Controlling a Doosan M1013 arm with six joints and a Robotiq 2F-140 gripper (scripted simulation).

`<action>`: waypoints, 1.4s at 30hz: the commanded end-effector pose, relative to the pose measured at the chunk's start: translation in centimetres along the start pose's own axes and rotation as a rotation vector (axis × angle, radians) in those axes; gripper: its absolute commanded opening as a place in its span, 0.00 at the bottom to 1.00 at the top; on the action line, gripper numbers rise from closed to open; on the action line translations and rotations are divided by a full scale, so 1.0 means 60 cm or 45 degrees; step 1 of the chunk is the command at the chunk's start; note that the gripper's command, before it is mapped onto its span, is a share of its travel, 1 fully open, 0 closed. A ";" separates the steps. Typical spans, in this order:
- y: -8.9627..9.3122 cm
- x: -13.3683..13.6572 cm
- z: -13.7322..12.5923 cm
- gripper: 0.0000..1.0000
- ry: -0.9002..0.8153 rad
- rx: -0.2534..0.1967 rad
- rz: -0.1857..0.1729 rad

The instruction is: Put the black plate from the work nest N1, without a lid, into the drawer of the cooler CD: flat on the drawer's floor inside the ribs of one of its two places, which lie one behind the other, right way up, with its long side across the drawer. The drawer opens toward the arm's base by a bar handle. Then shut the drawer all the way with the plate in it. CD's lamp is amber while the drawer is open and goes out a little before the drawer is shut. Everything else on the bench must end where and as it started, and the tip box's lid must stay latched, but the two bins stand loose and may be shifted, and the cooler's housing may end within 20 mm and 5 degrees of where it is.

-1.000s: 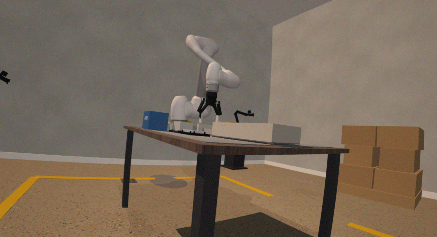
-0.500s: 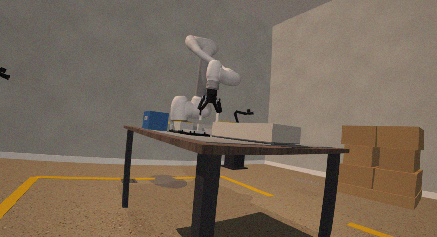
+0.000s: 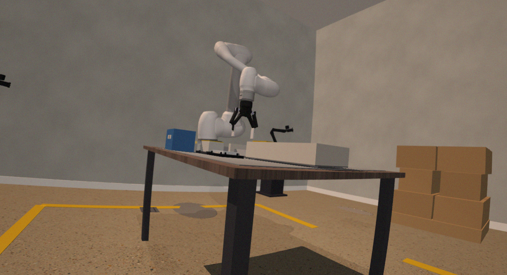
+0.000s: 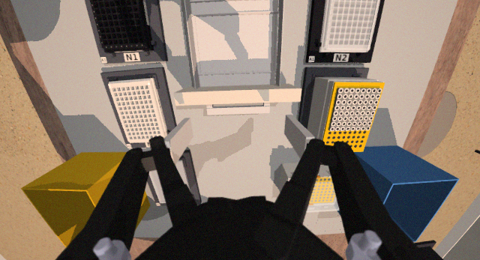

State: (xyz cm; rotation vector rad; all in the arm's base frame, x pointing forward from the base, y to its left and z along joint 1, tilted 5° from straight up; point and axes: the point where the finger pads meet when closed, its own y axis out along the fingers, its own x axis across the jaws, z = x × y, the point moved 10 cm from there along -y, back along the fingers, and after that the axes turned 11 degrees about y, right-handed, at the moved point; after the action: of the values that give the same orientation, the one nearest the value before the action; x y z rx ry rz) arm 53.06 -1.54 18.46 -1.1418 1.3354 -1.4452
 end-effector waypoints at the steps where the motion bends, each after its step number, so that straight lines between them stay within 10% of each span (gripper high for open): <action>1: -0.003 0.000 0.000 0.87 0.000 0.000 0.000; 29: -0.046 0.000 0.000 0.87 0.000 0.000 0.000; 30: -0.046 -0.006 0.003 0.66 0.026 0.000 0.000; 42: -0.048 -0.062 0.038 0.66 0.026 0.000 0.000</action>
State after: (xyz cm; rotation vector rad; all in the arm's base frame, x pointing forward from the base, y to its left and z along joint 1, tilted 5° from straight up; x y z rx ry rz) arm 55.81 1.43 21.10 -1.1296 1.3494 -1.4603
